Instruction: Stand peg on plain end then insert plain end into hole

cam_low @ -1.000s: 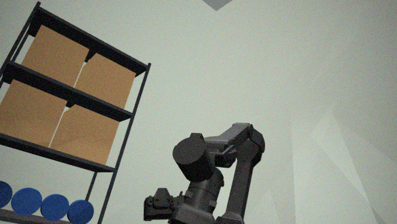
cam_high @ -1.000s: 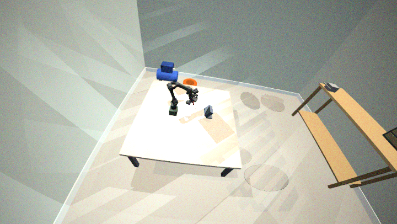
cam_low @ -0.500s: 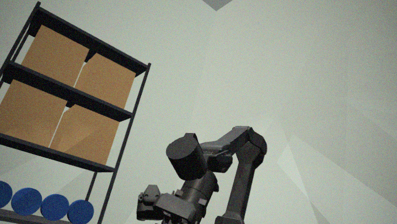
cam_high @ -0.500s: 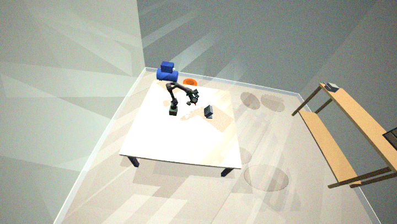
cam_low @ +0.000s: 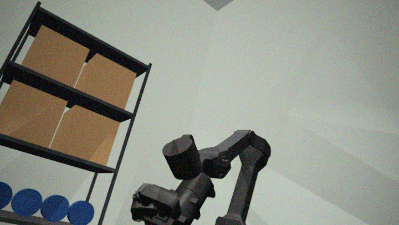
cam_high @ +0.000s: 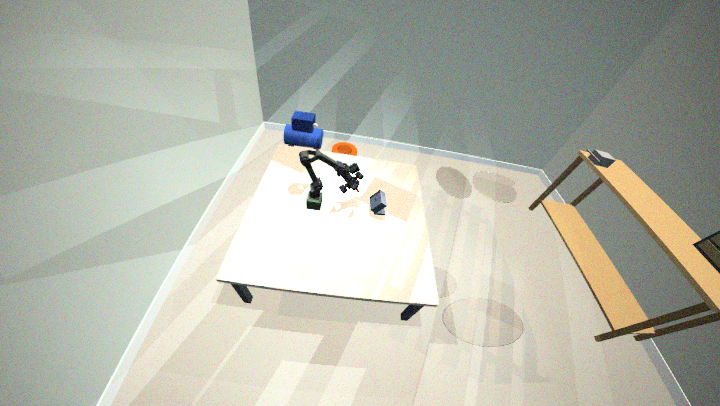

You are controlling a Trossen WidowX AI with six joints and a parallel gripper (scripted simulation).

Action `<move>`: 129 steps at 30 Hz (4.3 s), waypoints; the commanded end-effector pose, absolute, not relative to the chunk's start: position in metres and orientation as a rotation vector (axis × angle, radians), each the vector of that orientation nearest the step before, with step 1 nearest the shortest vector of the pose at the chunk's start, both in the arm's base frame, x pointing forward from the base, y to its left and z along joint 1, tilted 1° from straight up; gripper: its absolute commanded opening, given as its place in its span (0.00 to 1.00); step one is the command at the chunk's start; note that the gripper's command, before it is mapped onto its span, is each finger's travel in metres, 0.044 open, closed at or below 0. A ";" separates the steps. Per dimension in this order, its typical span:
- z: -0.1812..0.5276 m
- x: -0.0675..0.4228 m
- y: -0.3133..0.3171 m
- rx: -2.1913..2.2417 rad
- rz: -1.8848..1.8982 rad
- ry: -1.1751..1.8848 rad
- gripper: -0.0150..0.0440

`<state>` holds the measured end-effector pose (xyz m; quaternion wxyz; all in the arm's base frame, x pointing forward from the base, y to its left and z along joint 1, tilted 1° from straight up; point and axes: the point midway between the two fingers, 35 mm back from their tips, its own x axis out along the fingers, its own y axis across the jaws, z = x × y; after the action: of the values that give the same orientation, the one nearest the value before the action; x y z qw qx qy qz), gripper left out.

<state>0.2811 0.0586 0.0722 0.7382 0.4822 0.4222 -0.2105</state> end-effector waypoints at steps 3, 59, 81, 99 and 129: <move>0.076 0.287 0.050 1.125 -0.474 0.859 0.25; 0.093 0.322 0.001 1.474 -0.489 0.476 0.25; 0.085 0.339 -0.004 1.496 -0.487 0.448 0.25; 0.078 0.349 -0.007 1.509 -0.484 0.429 0.25; 0.061 0.375 -0.010 1.508 -0.478 0.418 0.25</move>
<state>0.3694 -0.0104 0.0600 0.6821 0.6722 0.1880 -0.2179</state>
